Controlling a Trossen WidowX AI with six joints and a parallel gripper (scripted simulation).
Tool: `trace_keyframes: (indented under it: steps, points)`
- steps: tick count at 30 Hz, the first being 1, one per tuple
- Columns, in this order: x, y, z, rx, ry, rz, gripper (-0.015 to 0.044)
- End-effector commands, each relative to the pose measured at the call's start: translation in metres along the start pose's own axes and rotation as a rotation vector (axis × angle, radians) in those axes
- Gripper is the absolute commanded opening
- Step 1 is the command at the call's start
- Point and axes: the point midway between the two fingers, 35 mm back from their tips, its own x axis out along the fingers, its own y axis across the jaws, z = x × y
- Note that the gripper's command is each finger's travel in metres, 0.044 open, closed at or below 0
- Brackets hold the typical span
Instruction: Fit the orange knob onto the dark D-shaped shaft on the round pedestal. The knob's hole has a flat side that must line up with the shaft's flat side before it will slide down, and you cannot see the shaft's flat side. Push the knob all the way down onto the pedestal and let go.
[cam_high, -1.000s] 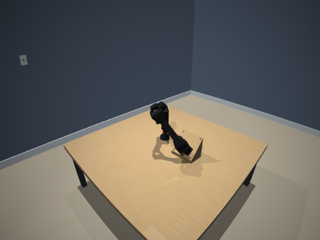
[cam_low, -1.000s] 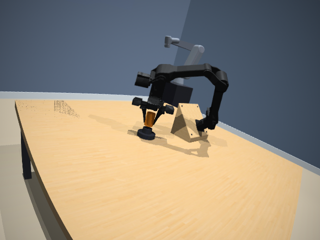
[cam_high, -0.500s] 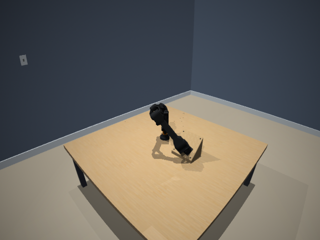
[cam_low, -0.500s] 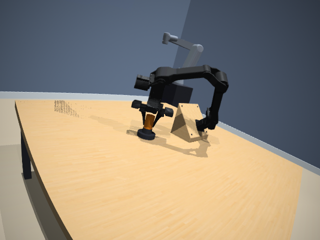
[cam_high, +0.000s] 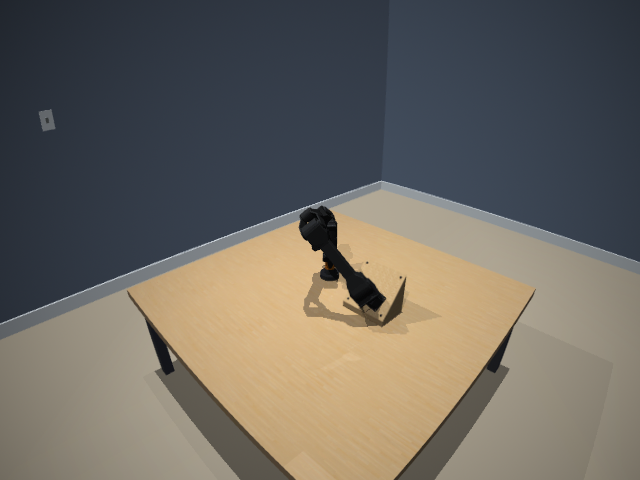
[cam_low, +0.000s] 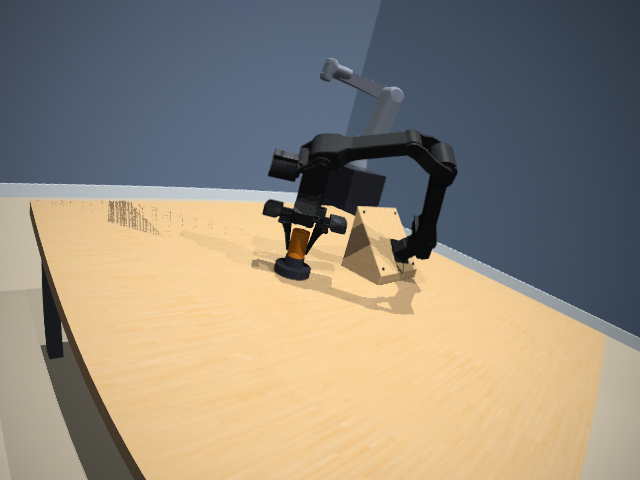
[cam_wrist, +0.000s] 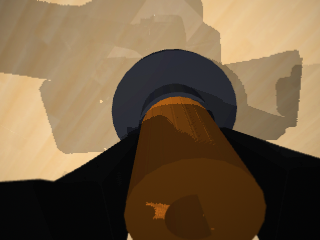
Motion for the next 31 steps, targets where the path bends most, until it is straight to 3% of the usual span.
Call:
trace_keyframes:
  steps: [1,7,17,24,31]
  points:
    - [0.000,0.000,0.000,0.000,0.000,-0.001,0.0289]
    - [0.000,0.000,0.000,0.000,0.000,-0.001,0.0440]
    - [-0.002,0.000,0.000,0.000,0.001,-0.001,0.0440]
    - [-0.088,-0.001,-0.001,0.002,0.003,-0.003,0.0440]
    - [-0.097,-0.004,0.002,0.001,0.002,-0.002,0.0440]
